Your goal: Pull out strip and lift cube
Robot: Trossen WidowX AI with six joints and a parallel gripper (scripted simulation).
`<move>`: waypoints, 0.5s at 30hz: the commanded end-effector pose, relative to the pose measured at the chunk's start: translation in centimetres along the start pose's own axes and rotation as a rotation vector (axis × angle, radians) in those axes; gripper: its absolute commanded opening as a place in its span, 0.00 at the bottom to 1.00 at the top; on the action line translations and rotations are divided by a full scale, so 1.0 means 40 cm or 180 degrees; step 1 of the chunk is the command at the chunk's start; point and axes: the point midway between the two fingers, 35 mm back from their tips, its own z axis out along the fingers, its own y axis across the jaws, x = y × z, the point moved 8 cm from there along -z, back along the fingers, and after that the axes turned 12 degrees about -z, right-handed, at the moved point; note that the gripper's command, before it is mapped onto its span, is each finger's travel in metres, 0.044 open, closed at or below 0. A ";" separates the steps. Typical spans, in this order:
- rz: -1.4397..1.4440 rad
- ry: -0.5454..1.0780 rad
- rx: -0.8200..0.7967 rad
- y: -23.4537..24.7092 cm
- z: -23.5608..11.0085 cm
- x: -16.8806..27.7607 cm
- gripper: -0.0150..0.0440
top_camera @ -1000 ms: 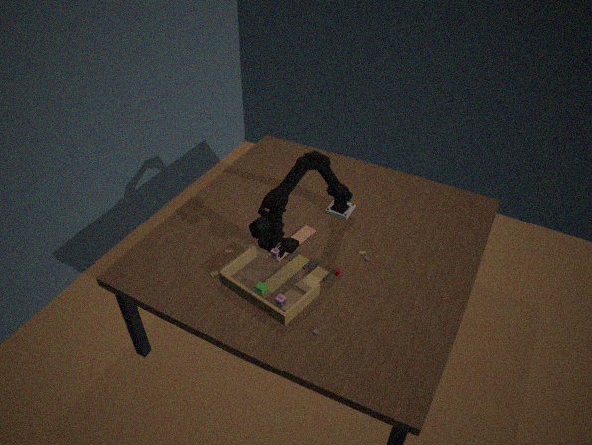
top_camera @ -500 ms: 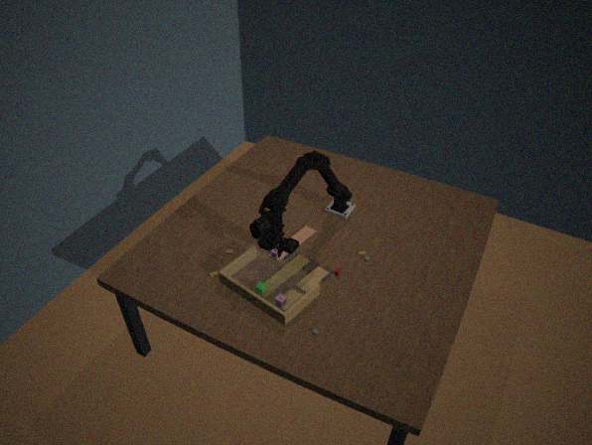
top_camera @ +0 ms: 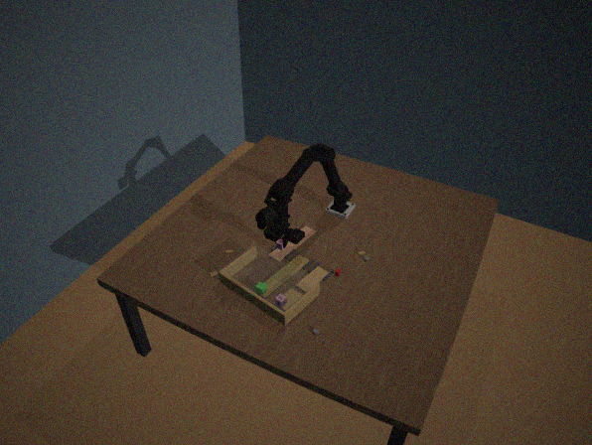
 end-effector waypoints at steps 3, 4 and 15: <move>0.0009 0.0034 -0.0010 0.021 -0.034 0.060 0.25; 0.0009 0.0034 -0.0010 0.023 -0.037 0.065 0.25; 0.0009 0.0040 -0.0011 0.040 -0.040 0.111 0.25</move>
